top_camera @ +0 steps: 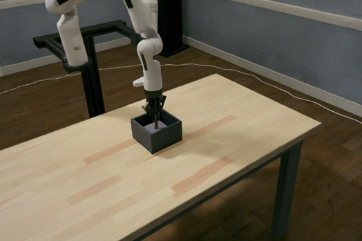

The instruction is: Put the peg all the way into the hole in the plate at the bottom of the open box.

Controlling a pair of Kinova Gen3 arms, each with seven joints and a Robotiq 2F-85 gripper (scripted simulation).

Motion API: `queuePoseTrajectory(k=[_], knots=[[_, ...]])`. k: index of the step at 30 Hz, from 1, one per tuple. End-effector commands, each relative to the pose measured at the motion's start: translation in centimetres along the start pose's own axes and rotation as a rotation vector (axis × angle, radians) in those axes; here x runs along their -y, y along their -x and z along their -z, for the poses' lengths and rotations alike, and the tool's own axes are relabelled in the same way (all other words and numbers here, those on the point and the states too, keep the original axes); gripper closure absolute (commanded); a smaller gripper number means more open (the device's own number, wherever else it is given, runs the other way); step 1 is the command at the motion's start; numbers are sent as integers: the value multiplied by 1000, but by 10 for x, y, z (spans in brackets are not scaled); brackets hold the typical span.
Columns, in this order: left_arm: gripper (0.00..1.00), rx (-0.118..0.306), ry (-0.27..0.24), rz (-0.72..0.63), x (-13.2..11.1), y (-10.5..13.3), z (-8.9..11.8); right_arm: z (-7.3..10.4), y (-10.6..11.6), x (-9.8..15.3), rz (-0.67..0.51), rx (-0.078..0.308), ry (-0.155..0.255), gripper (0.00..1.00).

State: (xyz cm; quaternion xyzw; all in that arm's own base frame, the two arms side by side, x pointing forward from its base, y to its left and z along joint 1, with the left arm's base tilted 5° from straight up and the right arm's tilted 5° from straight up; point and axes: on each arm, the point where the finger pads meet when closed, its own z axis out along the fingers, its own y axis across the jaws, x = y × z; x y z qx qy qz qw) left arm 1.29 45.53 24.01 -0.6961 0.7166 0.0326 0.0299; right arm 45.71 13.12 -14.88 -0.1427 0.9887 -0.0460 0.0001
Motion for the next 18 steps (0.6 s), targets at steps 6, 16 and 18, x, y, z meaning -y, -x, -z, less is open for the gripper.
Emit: queuePoseTrajectory(k=[6,16,18], knots=[[2,2,0,0,0,0,1,-4,1,0,0,2,0,903],[2,2,0,0,0,0,1,-13,1,0,0,2,0,903],[2,2,0,0,0,0,1,-15,1,0,0,2,0,903]])
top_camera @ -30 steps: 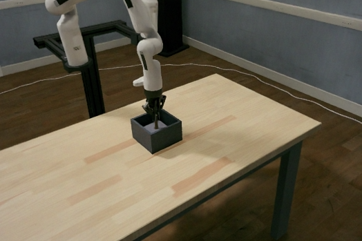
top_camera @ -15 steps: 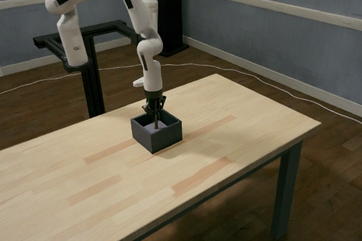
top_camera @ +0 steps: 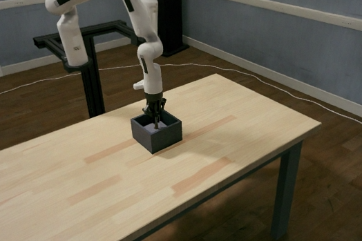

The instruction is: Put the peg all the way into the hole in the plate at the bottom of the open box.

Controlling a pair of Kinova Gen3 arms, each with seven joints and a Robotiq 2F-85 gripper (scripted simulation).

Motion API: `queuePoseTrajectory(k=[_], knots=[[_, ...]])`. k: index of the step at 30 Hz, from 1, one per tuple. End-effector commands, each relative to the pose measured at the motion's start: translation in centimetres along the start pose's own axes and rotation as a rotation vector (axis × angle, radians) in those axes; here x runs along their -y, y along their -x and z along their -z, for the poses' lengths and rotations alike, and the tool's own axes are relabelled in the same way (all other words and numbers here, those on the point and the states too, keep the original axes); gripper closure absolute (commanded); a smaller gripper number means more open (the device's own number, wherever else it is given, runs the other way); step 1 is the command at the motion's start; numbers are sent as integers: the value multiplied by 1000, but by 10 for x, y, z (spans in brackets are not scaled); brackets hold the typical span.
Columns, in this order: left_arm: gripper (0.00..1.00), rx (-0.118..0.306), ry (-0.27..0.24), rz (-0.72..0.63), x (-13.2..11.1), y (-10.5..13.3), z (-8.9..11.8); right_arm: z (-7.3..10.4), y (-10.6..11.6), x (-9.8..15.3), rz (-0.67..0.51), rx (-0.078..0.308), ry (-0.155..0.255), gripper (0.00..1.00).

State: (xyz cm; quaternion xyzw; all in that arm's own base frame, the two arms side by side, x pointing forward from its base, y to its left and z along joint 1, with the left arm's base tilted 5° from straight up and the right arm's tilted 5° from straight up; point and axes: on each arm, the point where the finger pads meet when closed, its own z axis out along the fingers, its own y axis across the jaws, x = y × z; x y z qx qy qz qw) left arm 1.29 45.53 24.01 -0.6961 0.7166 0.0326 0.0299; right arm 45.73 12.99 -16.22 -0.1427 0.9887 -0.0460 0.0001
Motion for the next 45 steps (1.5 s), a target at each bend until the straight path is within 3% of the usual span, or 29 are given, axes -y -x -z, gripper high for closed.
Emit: queuePoseTrajectory(k=[1,18,37,38,45], knots=[[2,2,0,0,0,0,1,-3,1,0,0,2,0,903],[2,2,0,0,0,0,1,-17,1,0,0,2,0,903],[2,2,0,0,0,0,1,-19,1,0,0,2,0,903],[2,2,0,0,0,0,1,-19,1,0,0,2,0,656],[2,2,0,0,0,0,1,-19,1,0,0,2,0,656]])
